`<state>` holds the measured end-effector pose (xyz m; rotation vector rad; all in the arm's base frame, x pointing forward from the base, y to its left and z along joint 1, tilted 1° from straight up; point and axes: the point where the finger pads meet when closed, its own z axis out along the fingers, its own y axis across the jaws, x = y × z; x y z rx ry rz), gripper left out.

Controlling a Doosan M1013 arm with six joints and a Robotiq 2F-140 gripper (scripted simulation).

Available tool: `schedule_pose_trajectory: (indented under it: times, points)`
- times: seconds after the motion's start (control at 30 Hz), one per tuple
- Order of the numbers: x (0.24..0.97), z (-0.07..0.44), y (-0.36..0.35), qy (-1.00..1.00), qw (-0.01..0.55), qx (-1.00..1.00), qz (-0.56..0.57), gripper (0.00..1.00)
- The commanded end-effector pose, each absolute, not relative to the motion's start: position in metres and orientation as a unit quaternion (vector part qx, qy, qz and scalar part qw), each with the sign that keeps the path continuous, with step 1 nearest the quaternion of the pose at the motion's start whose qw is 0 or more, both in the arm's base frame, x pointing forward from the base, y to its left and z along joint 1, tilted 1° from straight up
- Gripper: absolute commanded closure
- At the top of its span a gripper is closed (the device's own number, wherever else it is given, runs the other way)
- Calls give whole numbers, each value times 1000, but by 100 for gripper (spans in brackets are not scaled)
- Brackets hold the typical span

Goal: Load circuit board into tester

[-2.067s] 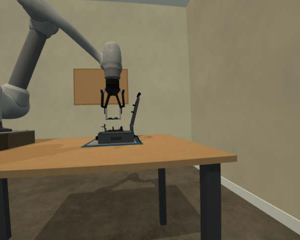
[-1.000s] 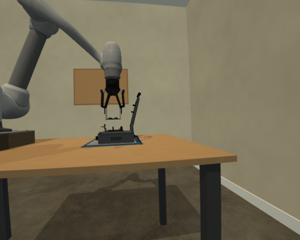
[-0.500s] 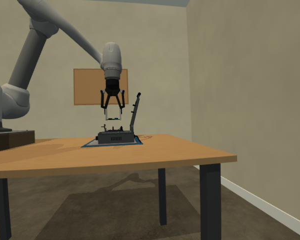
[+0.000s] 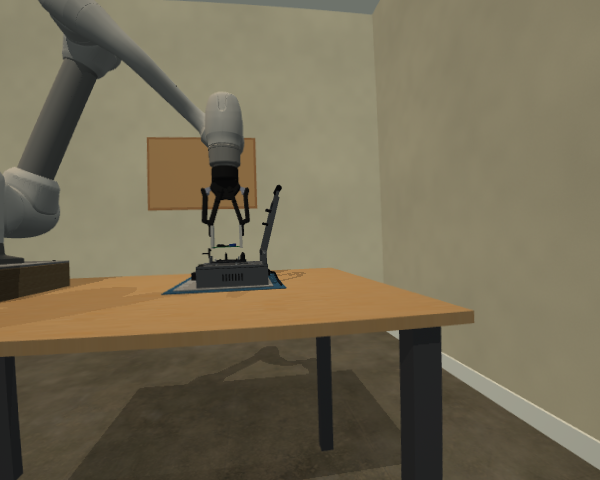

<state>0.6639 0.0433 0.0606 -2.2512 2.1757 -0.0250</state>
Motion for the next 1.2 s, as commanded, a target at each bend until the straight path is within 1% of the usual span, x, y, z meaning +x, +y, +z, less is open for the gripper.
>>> schedule_pose_trajectory:
  times: [0.0, 0.33, 1.17]
  points:
    - [663, 50, 44, 696, 6, -718, -6, 54]
    - [663, 39, 44, 696, 6, -718, -6, 54]
    - [663, 38, 44, 696, 6, -718, -6, 54]
